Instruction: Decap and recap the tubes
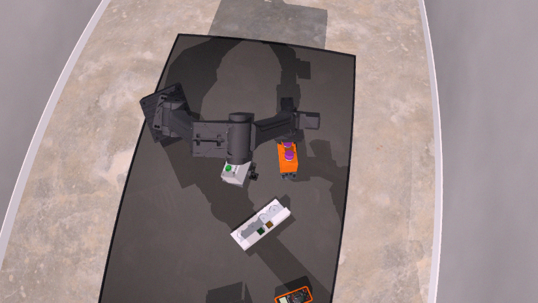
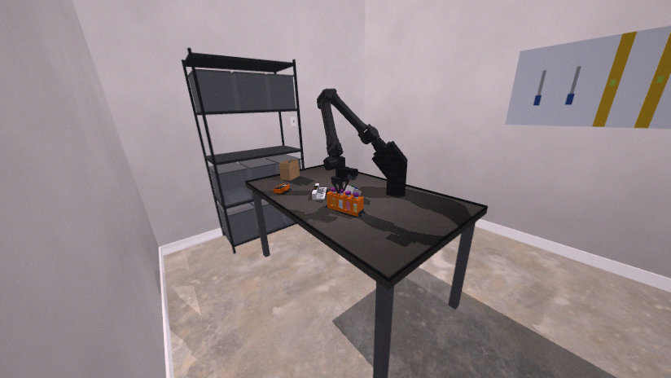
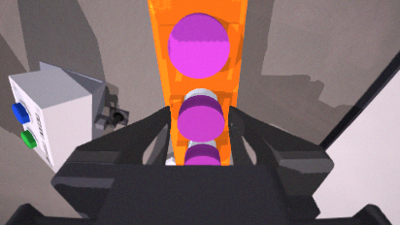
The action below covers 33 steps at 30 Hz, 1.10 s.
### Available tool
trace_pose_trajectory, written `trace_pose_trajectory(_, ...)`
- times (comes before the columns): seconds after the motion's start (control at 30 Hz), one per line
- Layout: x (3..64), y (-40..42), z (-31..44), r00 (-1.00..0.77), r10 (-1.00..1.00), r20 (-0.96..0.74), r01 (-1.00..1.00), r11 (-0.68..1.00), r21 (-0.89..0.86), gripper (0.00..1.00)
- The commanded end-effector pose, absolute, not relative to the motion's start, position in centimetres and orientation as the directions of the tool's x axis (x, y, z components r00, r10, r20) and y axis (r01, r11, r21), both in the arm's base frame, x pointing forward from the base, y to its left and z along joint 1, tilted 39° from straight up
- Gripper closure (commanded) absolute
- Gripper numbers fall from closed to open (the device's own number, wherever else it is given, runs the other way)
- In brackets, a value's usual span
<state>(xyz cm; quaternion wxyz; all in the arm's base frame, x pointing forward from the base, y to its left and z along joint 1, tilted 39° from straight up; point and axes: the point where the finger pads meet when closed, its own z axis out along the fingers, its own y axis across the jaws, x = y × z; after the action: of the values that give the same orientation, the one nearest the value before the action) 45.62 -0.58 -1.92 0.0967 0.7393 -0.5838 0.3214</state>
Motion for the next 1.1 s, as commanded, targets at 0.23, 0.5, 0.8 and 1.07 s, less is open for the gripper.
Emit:
trace_pose_trajectory(0.23, 46.01, -0.41, -1.78, -0.38, -0.843, 0.379, -0.847, 0.154, -0.508, 0.51)
trace_pose_trajectory(0.5, 45.43, -1.08, -2.61, -0.647, -0.733, 0.212, -0.682, 0.432, -0.59, 0.51)
trace_pose_trajectory(0.8, 45.43, -1.09, -2.6, -0.862, -0.505, -0.038, -0.373, 0.684, -0.627, 0.51)
trace_pose_trajectory(1.07, 45.44, -1.07, -2.6, -0.93, -0.309, -0.199, -0.136, 0.792, -0.595, 0.51)
